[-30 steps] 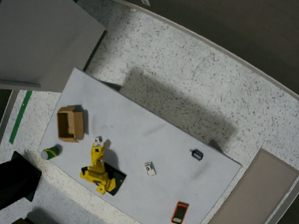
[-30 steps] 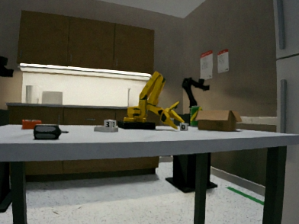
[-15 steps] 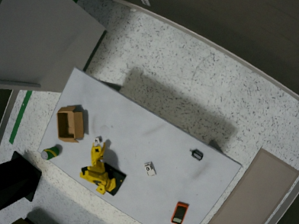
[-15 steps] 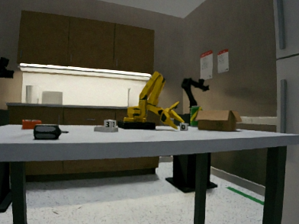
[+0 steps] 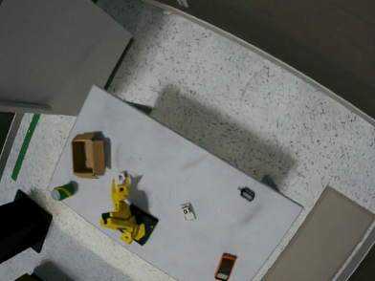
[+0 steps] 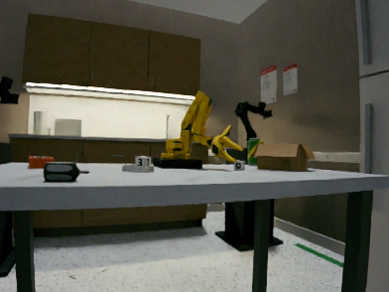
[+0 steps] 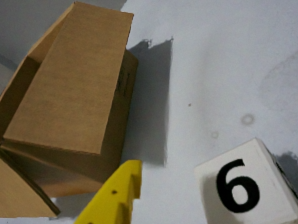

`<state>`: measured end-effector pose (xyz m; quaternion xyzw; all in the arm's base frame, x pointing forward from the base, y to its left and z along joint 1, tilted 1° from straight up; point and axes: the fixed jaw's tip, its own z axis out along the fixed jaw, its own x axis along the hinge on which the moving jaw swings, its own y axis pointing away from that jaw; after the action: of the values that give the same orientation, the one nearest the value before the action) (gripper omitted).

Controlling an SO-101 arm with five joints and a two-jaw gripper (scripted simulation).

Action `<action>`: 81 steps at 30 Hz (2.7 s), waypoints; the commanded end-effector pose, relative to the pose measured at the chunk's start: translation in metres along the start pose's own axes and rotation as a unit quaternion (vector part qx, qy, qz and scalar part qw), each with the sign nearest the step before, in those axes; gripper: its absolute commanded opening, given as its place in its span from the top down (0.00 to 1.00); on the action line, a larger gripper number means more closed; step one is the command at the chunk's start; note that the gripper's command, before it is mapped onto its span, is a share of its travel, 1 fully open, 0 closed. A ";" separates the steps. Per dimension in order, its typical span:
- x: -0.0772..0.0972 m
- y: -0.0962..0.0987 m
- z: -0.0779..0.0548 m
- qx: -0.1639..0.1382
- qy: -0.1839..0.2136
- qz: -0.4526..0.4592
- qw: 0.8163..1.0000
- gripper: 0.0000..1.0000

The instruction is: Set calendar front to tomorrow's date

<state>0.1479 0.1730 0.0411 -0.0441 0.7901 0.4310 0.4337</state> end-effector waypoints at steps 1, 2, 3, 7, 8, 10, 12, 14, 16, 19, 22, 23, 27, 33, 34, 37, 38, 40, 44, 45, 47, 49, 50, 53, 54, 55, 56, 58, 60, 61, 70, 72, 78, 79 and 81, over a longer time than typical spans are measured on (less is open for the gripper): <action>-0.032 0.030 0.000 -0.061 -0.050 0.071 0.994 0.65; -0.037 0.036 0.001 -0.069 -0.058 0.076 0.993 0.65; -0.037 0.036 0.001 -0.069 -0.058 0.076 0.993 0.65; -0.042 0.040 0.007 -0.066 -0.060 0.050 0.995 0.65; -0.041 0.040 0.010 -0.061 -0.057 0.036 0.996 0.65; -0.040 0.039 0.014 -0.051 -0.050 0.006 0.997 0.65; -0.039 0.038 0.018 -0.040 -0.042 -0.025 0.998 0.65; -0.038 0.036 0.022 -0.029 -0.033 -0.058 0.997 0.65; -0.036 0.034 0.023 -0.027 -0.031 -0.071 0.997 0.65; -0.035 0.033 0.024 -0.025 -0.028 -0.093 0.995 0.65; -0.035 0.033 0.027 -0.019 -0.022 -0.116 0.993 0.65; -0.035 0.032 0.028 -0.019 -0.021 -0.125 0.992 0.65; -0.033 0.032 0.030 -0.015 -0.013 -0.159 0.987 0.65; -0.032 0.031 0.033 -0.010 0.000 -0.210 0.978 0.65; -0.032 0.031 0.033 -0.009 0.002 -0.219 0.976 0.65; -0.032 0.030 0.034 -0.008 0.007 -0.236 0.972 0.65; -0.032 0.030 0.034 -0.008 0.007 -0.236 0.972 0.65; -0.031 0.030 0.035 -0.003 0.018 -0.268 0.963 0.65; -0.030 0.029 0.035 -0.002 0.028 -0.301 0.953 0.65; -0.030 0.029 0.035 -0.001 0.031 -0.309 0.951 0.65; -0.030 0.029 0.035 -0.001 0.036 -0.325 0.945 0.65; -0.029 0.029 0.035 -0.001 0.042 -0.341 0.939 0.65; -0.029 0.029 0.035 0.000 0.044 -0.349 0.936 0.65; -0.029 0.028 0.034 0.000 0.053 -0.373 0.926 0.65; -0.029 0.028 0.034 0.000 0.053 -0.373 0.926 0.65; -0.029 0.028 0.034 0.000 0.053 -0.373 0.926 0.65; -0.029 0.028 0.033 0.002 0.062 -0.396 0.916 0.65; -0.028 0.028 0.032 0.002 0.068 -0.411 0.909 0.65; -0.028 0.027 0.031 0.001 0.074 -0.426 0.902 0.65; -0.028 0.027 0.031 0.001 0.077 -0.433 0.898 0.65; -0.028 0.027 0.025 -0.003 0.099 -0.499 0.861 0.65; -0.028 0.027 0.025 -0.003 0.099 -0.499 0.861 0.65; -0.029 0.027 0.020 -0.008 0.116 -0.554 0.824 0.65; -0.029 0.027 0.019 -0.009 0.118 -0.561 0.819 0.65; -0.030 0.028 0.017 -0.011 0.122 -0.574 0.809 0.65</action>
<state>0.1678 0.1982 0.0708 -0.4678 0.6898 0.1338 0.5361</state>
